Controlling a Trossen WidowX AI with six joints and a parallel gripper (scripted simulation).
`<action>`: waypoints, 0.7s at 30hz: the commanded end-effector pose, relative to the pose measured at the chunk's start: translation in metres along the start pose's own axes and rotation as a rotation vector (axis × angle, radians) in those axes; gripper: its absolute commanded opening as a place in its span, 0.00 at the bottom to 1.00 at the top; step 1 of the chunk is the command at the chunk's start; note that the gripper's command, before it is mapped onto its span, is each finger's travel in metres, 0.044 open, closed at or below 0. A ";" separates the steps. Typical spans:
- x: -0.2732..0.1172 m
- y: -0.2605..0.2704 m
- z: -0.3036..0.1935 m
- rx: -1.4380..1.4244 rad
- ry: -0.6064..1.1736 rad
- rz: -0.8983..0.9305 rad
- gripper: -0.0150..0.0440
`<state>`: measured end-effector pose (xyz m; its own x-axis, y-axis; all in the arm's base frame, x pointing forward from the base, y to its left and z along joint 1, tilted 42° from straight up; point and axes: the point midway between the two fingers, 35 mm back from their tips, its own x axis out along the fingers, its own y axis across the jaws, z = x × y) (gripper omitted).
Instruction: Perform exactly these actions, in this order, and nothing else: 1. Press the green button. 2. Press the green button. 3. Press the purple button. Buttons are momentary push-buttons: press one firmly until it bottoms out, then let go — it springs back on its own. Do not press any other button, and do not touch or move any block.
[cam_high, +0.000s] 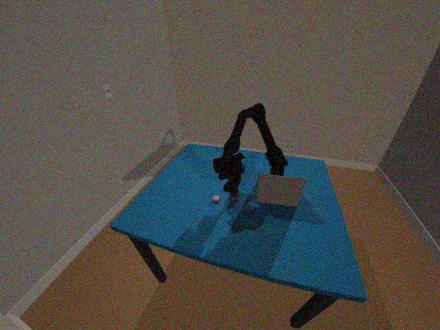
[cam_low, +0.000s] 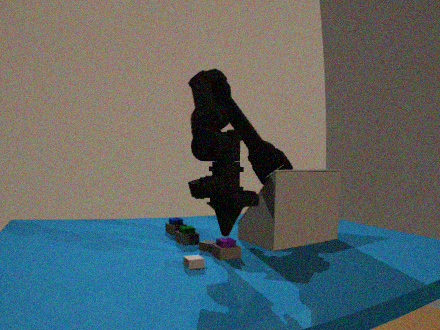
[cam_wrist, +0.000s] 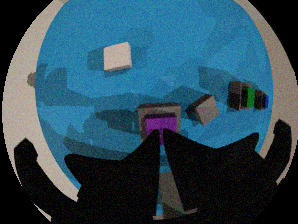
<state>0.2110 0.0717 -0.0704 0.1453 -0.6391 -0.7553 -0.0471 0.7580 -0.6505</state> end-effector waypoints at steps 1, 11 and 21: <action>0.010 -0.002 -0.003 -0.011 0.008 -0.013 0.29; 0.017 -0.002 -0.004 -0.011 0.008 -0.014 0.29; 0.017 -0.002 -0.004 -0.011 0.008 -0.014 0.29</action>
<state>0.2123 0.0615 -0.0812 0.1452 -0.6419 -0.7529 -0.0471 0.7556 -0.6533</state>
